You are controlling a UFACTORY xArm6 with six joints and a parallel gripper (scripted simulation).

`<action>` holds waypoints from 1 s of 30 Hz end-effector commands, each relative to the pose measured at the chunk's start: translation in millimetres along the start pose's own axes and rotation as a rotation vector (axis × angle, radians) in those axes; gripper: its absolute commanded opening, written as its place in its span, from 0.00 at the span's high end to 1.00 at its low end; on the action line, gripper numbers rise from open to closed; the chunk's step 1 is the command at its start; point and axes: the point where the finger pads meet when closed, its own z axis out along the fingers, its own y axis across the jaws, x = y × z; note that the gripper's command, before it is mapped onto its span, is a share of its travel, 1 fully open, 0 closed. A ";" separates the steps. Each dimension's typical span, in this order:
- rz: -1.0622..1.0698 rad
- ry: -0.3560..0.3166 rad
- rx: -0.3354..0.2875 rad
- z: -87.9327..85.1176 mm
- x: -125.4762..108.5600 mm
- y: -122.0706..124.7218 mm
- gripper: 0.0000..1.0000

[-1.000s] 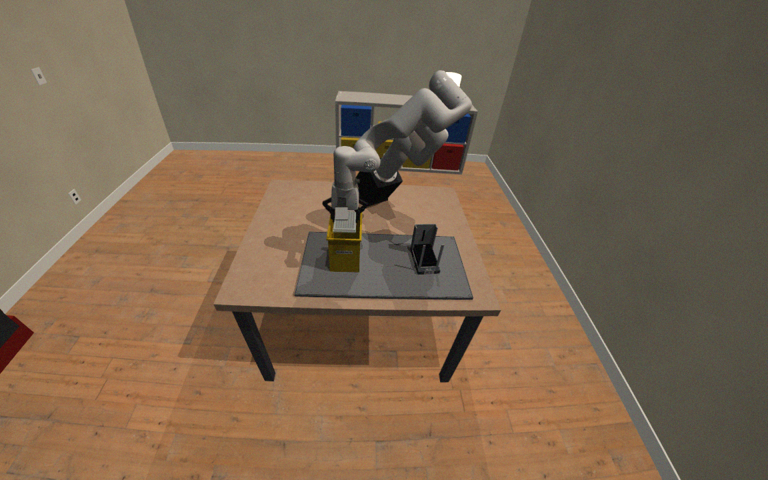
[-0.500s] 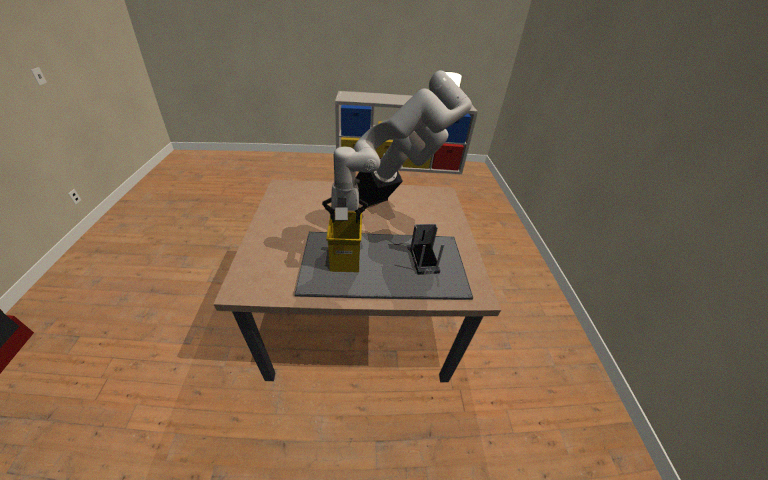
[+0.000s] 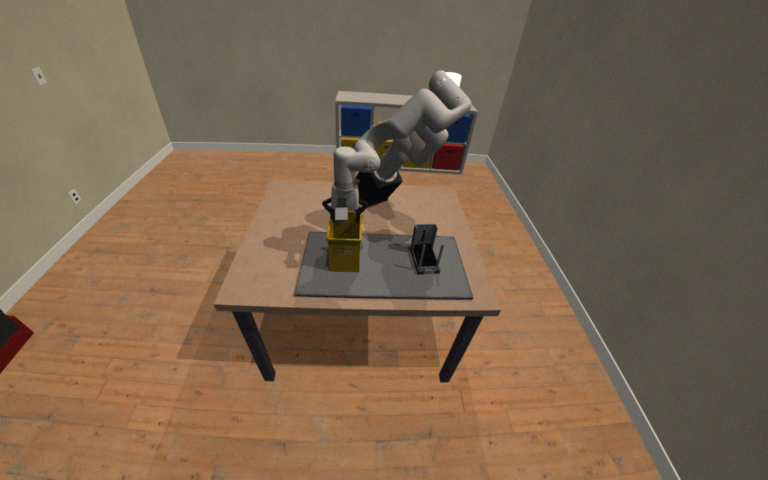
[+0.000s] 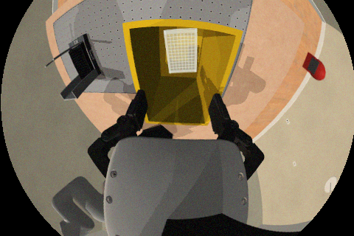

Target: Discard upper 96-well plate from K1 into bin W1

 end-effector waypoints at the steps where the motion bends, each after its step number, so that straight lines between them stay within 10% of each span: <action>1: -0.001 0.002 -0.002 -0.9 1.0 0.6 0.00; 30: -0.001 0.002 -0.002 -41.1 1.0 0.6 0.00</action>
